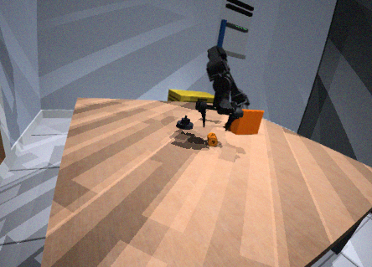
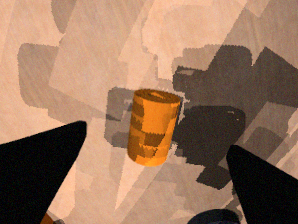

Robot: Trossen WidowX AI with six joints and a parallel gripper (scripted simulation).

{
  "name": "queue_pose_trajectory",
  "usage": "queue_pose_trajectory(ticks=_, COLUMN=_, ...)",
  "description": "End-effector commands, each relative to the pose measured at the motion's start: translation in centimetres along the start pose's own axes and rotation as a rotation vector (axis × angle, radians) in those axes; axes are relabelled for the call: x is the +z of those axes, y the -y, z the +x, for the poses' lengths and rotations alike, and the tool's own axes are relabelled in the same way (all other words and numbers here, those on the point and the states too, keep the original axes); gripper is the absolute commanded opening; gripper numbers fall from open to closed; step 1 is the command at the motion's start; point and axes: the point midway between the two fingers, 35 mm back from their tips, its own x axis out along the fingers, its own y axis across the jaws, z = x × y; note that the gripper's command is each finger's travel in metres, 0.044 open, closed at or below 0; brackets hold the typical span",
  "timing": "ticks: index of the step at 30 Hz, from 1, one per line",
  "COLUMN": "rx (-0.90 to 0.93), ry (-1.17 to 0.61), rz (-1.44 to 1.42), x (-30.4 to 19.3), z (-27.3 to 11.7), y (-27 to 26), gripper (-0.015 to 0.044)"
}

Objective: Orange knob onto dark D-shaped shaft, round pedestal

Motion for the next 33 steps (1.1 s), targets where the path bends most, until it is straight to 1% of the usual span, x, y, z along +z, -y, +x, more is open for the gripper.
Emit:
queue_pose_trajectory(ticks=1, rx=0.002, ry=-0.013, rz=-0.011, x=-0.2, z=1.7, y=-0.1, gripper=0.044)
queue_pose_trajectory(ticks=6, rx=0.002, ry=-0.013, rz=-0.011, x=-0.2, z=2.0, y=-0.1, gripper=0.044)
queue_pose_trajectory(ticks=33, rx=0.001, ry=-0.015, rz=-0.01, x=-0.3, z=6.3, y=-0.1, gripper=0.044)
